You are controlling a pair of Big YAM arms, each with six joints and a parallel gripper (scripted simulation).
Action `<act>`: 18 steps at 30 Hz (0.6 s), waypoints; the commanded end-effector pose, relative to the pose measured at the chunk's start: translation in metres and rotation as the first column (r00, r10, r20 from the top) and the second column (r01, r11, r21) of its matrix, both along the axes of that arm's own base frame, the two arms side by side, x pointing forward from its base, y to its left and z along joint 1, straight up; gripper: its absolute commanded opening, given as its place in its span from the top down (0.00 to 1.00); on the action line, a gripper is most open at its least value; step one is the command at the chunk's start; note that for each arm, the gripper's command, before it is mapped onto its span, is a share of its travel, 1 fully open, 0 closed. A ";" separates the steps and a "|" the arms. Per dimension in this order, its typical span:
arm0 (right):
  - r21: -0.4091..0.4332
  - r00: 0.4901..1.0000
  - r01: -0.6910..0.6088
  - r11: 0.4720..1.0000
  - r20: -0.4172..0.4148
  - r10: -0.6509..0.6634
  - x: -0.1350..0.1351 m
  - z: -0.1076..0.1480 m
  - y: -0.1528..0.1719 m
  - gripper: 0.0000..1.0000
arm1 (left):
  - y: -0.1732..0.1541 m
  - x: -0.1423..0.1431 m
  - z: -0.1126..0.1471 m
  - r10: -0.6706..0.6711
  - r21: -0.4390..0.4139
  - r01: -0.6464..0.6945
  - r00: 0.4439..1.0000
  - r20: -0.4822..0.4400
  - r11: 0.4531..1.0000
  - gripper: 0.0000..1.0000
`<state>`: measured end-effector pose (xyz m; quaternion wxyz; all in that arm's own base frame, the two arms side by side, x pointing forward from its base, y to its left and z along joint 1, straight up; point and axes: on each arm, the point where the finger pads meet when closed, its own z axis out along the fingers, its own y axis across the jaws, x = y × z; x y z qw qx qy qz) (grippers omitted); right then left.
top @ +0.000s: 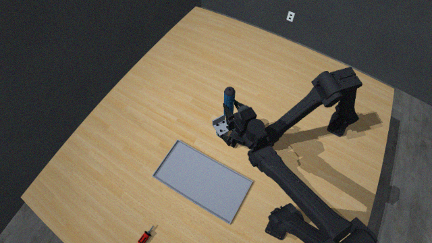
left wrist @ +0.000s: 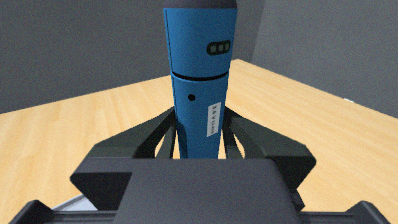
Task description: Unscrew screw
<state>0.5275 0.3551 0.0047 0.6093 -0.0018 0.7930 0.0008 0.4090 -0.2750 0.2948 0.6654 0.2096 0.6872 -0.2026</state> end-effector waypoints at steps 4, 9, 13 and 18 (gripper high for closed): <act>0.012 1.000 -0.002 1.000 0.009 0.001 0.009 0.000 0.008 0.41 | -0.018 0.022 0.063 -0.003 -0.066 0.011 0.993 0.120 0.998 0.58; 0.012 1.000 -0.002 1.000 0.009 0.001 0.009 0.000 0.008 0.41 | -0.020 0.024 0.063 -0.003 -0.066 0.012 0.993 0.120 0.998 0.58; 0.012 1.000 -0.002 1.000 0.009 0.001 0.009 0.000 0.008 0.41 | -0.021 0.026 0.063 -0.004 -0.066 0.012 0.993 0.120 0.998 0.58; 0.012 1.000 -0.002 1.000 0.009 0.001 0.009 0.000 0.008 0.41 | -0.025 0.032 0.063 -0.004 -0.066 0.012 0.993 0.120 0.998 0.58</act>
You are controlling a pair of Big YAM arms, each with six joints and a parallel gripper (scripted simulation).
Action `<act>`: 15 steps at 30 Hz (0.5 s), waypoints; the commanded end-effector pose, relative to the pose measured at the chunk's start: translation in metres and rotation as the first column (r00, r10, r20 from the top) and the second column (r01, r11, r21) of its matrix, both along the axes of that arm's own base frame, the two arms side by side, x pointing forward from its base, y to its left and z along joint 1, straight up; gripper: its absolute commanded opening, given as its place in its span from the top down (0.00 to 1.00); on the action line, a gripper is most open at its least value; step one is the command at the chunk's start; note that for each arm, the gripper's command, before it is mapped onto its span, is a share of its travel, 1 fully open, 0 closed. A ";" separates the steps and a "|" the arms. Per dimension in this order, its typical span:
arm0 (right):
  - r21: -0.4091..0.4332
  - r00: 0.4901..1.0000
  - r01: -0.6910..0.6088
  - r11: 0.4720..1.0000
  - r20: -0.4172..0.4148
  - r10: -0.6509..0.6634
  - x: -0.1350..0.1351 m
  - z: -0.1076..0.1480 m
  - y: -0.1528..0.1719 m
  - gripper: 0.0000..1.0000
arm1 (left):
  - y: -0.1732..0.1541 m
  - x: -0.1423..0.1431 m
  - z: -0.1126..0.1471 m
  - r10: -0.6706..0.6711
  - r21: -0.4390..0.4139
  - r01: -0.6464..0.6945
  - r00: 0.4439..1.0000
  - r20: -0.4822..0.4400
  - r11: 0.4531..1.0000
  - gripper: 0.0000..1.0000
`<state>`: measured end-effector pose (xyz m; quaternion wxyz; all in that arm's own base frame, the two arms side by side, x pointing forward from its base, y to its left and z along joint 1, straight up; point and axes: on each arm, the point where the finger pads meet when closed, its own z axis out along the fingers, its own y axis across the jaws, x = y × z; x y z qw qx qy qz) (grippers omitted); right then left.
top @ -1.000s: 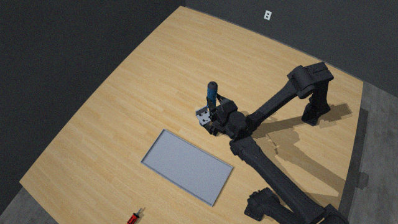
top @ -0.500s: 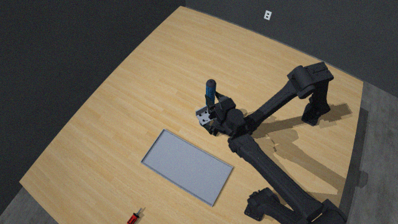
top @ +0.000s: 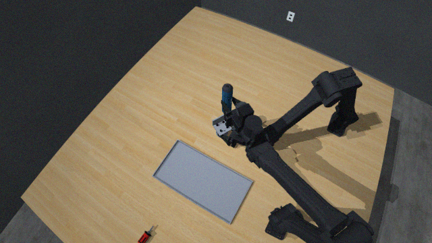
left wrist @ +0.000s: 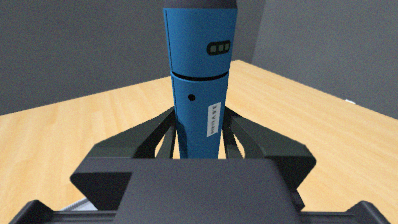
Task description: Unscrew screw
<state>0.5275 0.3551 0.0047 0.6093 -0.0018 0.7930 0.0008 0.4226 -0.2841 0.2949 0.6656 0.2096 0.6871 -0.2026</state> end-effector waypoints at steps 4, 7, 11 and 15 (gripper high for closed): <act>0.012 1.000 -0.002 1.000 0.009 0.001 0.009 0.000 0.008 0.41 | -0.019 0.022 0.062 -0.004 -0.066 0.012 0.993 0.120 0.998 0.58; 0.012 1.000 -0.002 1.000 0.009 0.001 0.009 0.000 0.008 0.41 | -0.019 0.023 0.062 -0.004 -0.066 0.012 0.993 0.120 0.998 0.58; 0.012 1.000 -0.002 1.000 0.009 0.001 0.009 0.000 0.008 0.41 | -0.018 0.021 0.069 -0.003 -0.073 0.012 0.991 0.131 0.997 0.58; 0.012 1.000 -0.002 1.000 0.009 0.001 0.009 0.000 0.008 0.41 | -0.021 0.025 0.062 -0.004 -0.066 0.012 0.993 0.120 0.998 0.58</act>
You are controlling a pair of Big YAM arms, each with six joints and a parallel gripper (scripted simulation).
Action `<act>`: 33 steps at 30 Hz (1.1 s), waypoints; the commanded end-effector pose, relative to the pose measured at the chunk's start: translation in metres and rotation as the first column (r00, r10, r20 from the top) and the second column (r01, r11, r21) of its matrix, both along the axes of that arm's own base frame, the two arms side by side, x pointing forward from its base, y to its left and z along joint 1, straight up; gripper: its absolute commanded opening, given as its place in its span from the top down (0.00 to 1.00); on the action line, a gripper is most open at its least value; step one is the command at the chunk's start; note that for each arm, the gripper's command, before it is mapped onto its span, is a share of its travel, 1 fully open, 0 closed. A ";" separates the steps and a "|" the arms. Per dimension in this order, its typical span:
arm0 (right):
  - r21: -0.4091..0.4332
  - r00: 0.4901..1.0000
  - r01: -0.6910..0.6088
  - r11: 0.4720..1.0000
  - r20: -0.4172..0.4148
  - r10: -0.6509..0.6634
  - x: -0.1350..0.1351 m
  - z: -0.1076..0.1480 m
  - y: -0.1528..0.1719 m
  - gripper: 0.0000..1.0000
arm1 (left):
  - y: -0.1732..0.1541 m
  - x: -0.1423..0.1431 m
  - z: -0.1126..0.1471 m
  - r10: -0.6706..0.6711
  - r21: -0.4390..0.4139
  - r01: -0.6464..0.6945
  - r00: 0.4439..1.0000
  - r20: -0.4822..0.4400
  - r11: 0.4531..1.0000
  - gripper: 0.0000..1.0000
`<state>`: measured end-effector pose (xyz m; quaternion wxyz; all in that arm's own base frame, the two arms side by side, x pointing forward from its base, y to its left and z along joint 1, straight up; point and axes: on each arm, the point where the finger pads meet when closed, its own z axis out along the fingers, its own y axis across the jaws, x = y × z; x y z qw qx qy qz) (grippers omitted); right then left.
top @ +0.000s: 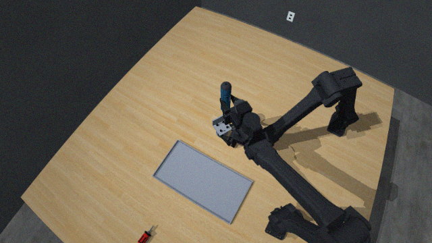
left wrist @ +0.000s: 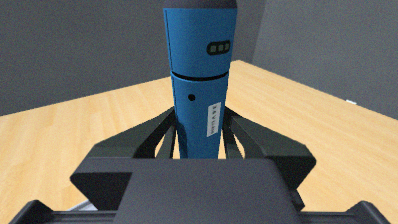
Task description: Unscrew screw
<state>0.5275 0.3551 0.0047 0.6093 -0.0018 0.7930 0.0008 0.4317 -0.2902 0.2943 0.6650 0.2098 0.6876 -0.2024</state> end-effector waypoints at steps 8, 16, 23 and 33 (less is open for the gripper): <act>0.012 1.000 -0.002 1.000 0.009 0.001 0.009 0.000 0.008 0.41 | -0.016 0.018 0.063 -0.004 -0.067 0.012 0.993 0.121 0.998 0.58; 0.012 1.000 -0.002 1.000 0.009 0.001 0.009 0.000 0.008 0.41 | -0.017 0.018 0.068 -0.004 -0.072 0.014 0.992 0.129 0.997 0.58; 0.012 1.000 -0.002 1.000 0.009 0.001 0.009 0.000 0.008 0.41 | -0.018 0.019 0.071 -0.005 -0.076 0.015 0.991 0.132 0.997 0.58; 0.012 1.000 -0.002 1.000 0.009 0.001 0.009 0.000 0.008 0.41 | -0.019 0.020 0.073 -0.005 -0.078 0.016 0.991 0.135 0.997 0.58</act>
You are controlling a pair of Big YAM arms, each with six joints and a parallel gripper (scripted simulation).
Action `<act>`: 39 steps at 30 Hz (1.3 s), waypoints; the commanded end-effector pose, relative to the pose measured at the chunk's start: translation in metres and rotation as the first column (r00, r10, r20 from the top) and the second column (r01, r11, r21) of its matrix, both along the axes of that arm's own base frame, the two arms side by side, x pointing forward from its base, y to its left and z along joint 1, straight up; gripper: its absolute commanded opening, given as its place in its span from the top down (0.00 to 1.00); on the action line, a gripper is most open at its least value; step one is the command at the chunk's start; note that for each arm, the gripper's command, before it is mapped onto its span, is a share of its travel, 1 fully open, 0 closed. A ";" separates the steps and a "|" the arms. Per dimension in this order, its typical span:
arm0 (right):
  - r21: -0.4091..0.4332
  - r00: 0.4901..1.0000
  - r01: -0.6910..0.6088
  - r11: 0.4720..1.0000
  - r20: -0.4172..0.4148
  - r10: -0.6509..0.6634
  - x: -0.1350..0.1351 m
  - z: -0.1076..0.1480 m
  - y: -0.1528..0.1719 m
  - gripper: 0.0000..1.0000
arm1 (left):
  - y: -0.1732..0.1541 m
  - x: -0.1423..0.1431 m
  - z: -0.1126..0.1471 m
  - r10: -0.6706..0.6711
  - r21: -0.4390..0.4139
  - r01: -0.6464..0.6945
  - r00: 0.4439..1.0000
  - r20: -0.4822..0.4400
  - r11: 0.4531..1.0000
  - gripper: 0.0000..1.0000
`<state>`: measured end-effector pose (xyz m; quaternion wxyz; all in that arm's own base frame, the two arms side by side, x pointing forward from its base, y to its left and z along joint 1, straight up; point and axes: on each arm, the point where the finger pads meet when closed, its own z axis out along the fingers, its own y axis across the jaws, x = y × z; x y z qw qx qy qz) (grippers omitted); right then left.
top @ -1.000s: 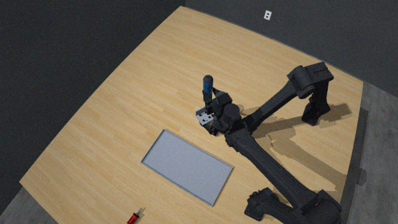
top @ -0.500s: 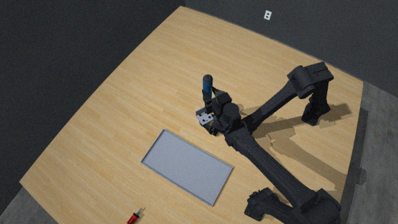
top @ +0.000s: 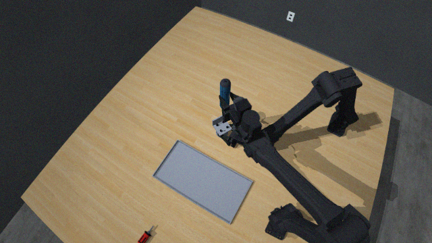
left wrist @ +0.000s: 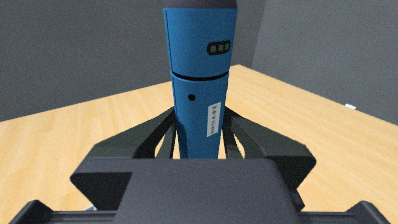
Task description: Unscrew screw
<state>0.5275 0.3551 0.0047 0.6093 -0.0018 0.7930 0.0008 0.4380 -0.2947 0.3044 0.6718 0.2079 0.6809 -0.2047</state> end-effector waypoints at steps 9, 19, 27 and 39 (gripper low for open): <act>0.012 1.000 -0.002 1.000 0.009 0.001 0.009 0.000 0.008 0.41 | -0.015 0.014 0.067 -0.006 -0.072 0.015 0.992 0.123 0.997 0.58; 0.012 1.000 -0.002 1.000 0.009 0.001 0.009 0.000 0.008 0.41 | -0.015 0.014 0.066 -0.007 -0.073 0.016 0.992 0.123 0.997 0.58; 0.012 1.000 -0.002 1.000 0.009 0.001 0.009 0.000 0.008 0.41 | -0.015 0.014 0.070 -0.006 -0.076 0.016 0.992 0.128 0.997 0.58; 0.012 1.000 -0.002 1.000 0.009 0.001 0.009 0.000 0.008 0.41 | -0.016 0.015 0.055 -0.006 -0.082 0.016 0.993 0.119 0.997 0.58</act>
